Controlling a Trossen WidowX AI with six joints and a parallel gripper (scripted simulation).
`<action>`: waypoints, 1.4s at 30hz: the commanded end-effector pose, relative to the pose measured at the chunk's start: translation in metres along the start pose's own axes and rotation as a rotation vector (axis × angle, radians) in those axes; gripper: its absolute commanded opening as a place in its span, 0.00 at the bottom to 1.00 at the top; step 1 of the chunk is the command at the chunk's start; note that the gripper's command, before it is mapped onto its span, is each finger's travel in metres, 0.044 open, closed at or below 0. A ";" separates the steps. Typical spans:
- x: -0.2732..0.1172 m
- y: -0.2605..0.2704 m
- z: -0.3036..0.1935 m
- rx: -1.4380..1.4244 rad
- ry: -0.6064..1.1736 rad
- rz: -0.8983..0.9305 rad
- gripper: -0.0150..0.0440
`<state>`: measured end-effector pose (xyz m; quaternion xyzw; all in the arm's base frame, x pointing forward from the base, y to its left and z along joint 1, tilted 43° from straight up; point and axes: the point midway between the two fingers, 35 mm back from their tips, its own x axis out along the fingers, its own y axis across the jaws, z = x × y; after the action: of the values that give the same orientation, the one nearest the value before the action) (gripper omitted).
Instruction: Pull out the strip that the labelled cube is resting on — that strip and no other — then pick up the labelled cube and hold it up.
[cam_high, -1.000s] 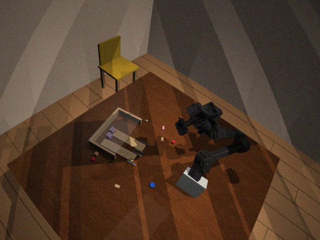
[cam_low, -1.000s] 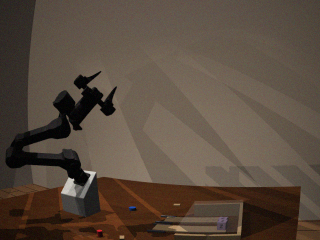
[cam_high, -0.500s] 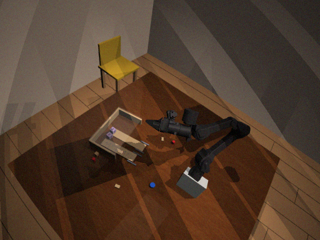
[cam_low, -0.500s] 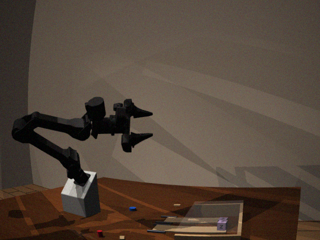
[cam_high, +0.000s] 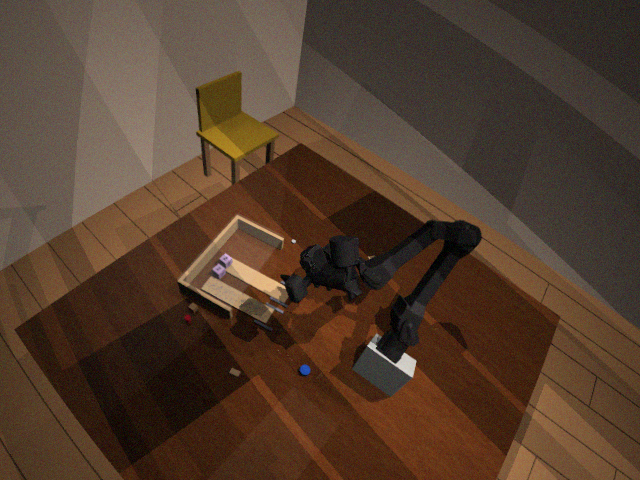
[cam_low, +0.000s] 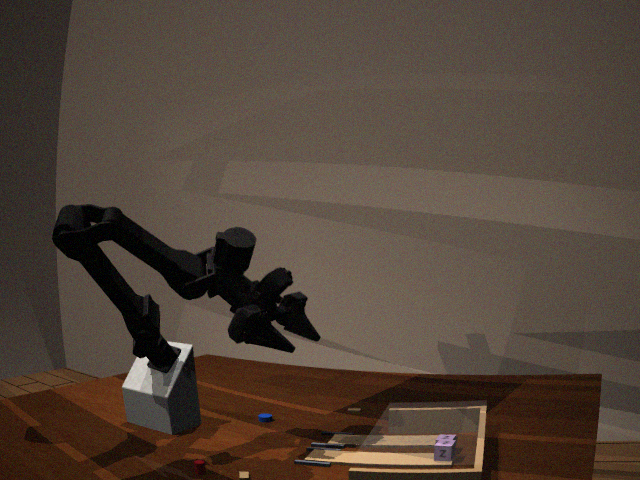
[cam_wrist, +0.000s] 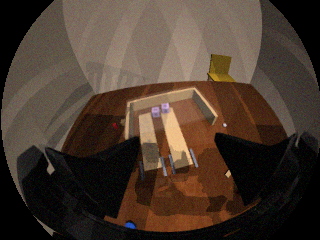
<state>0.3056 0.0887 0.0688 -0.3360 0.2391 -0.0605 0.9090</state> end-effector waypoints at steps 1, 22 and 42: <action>0.002 -0.003 -0.006 -0.047 0.023 -0.032 0.93; 0.037 0.001 -0.009 -0.103 0.221 -0.015 0.67; 0.114 -0.031 -0.059 -0.205 0.975 0.039 0.25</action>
<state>0.3694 0.0246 0.0095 -0.3752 0.5549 -0.1461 0.7280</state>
